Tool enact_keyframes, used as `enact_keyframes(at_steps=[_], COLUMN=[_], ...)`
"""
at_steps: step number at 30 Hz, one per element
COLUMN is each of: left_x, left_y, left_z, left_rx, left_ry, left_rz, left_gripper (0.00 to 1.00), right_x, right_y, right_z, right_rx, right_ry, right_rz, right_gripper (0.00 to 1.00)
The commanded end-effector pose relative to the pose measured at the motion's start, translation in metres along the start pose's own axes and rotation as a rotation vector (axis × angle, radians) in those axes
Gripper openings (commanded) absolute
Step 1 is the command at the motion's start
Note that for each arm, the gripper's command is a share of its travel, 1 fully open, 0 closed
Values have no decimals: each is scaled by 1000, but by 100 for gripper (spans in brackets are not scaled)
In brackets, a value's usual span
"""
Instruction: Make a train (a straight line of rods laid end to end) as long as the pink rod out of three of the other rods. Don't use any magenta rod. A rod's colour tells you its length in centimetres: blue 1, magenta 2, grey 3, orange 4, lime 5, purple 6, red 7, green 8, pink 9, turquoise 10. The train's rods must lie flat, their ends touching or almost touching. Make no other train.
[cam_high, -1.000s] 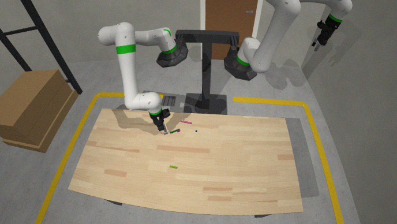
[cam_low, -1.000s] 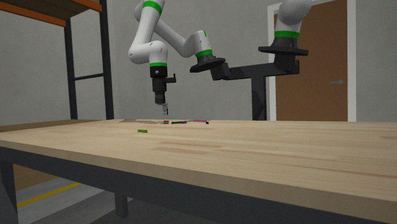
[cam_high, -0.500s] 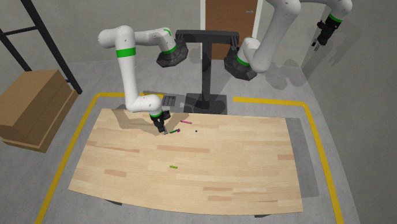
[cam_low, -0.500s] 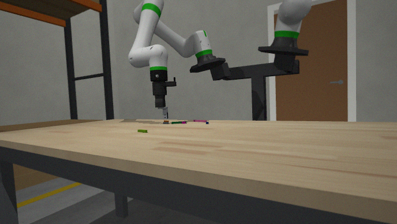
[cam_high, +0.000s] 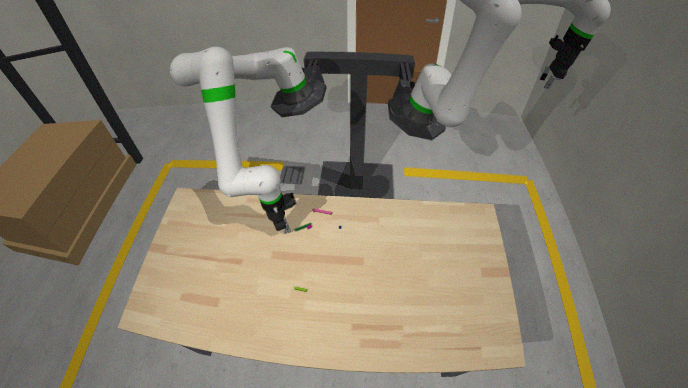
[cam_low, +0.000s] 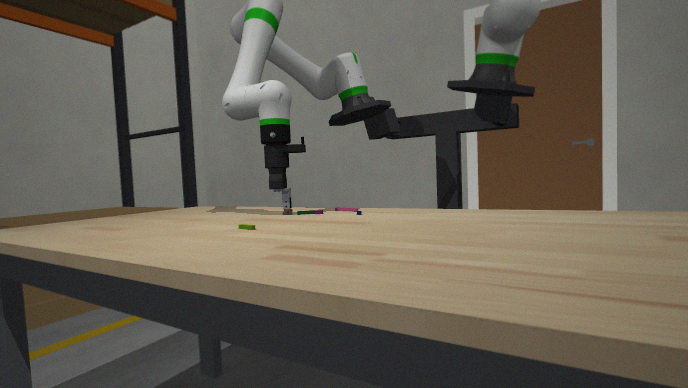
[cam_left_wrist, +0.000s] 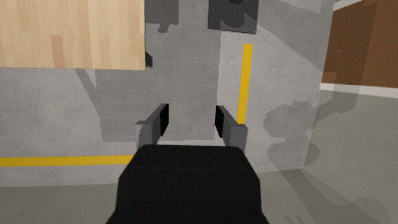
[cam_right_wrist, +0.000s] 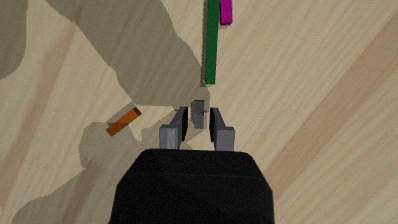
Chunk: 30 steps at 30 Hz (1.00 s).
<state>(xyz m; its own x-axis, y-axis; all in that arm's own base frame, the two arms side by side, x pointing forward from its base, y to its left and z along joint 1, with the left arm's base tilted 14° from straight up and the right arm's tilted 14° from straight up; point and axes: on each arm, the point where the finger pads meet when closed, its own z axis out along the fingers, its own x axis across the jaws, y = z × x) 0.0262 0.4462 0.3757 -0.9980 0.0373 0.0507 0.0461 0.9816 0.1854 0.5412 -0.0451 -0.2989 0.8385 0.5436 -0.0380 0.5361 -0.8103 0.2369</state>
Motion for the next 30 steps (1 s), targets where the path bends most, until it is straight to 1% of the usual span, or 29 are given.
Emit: enact_keyframes(at_steps=[1, 20, 30], left_x=[0, 0, 0], left_y=[0, 0, 0], left_z=[-1, -1, -1], left_rx=[-2, -2, -2], left_ry=[0, 0, 0], left_rz=[0, 0, 0], left_gripper=[100, 100, 100], right_x=[1, 1, 1], right_y=[0, 0, 0], right_z=[0, 0, 6], right_rx=[-1, -1, -1], right_ry=[1, 1, 1], right_rz=[0, 0, 0], right_gripper=[54, 54, 54])
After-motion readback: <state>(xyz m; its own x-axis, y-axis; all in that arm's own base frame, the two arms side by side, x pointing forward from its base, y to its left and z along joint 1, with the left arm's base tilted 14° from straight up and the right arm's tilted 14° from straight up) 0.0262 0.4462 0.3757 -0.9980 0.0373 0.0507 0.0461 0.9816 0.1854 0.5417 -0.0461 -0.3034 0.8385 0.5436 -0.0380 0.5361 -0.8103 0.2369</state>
